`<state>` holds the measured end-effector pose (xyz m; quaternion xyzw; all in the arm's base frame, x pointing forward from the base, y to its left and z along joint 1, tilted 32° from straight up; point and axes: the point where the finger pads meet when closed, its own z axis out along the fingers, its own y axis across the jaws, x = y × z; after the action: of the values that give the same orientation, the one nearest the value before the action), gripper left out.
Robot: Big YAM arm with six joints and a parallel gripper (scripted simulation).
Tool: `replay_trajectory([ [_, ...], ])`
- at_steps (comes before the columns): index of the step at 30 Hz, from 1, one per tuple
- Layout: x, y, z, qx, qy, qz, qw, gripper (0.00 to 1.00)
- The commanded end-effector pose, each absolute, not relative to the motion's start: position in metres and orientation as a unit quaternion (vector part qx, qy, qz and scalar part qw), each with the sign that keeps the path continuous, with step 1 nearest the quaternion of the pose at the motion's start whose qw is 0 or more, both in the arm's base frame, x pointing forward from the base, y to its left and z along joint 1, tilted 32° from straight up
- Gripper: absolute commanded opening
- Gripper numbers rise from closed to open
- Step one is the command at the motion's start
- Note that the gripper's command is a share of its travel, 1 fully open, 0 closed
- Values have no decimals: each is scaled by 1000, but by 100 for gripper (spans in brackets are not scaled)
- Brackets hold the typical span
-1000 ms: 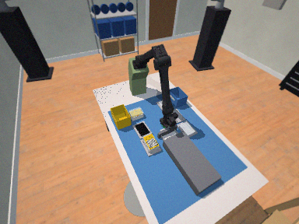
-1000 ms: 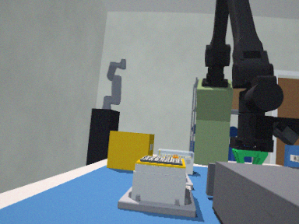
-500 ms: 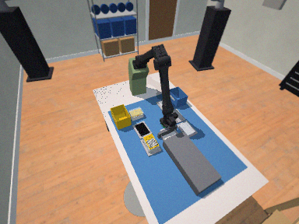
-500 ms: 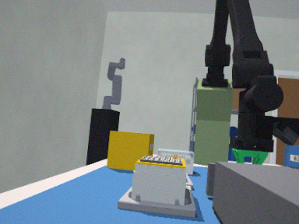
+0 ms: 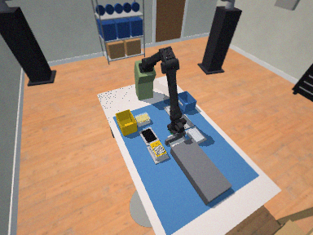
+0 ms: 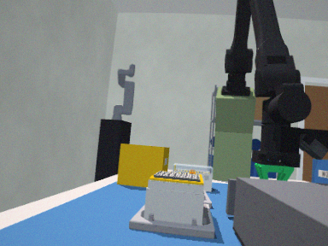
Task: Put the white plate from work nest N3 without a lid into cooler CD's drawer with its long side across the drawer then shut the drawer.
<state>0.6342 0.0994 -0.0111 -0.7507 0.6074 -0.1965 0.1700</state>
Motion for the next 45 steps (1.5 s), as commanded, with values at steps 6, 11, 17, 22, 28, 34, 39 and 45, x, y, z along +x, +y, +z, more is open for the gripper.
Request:
replay_trajectory([
  [6, 662, 115, 9, -747, 604, -206, 186, 0],
  [11, 667, 115, 14, -745, 604, -210, 191, 0],
  [17, 672, 117, 16, -746, 605, -206, 187, 0],
  [22, 678, 118, 20, -746, 604, -207, 187, 0],
  [28, 687, 119, 33, -743, 603, -216, 197, 0],
  [34, 687, 119, 34, -742, 602, -216, 198, 0],
  [39, 687, 119, 34, -742, 602, -216, 198, 0],
  [45, 687, 119, 34, -742, 602, -216, 198, 0],
])
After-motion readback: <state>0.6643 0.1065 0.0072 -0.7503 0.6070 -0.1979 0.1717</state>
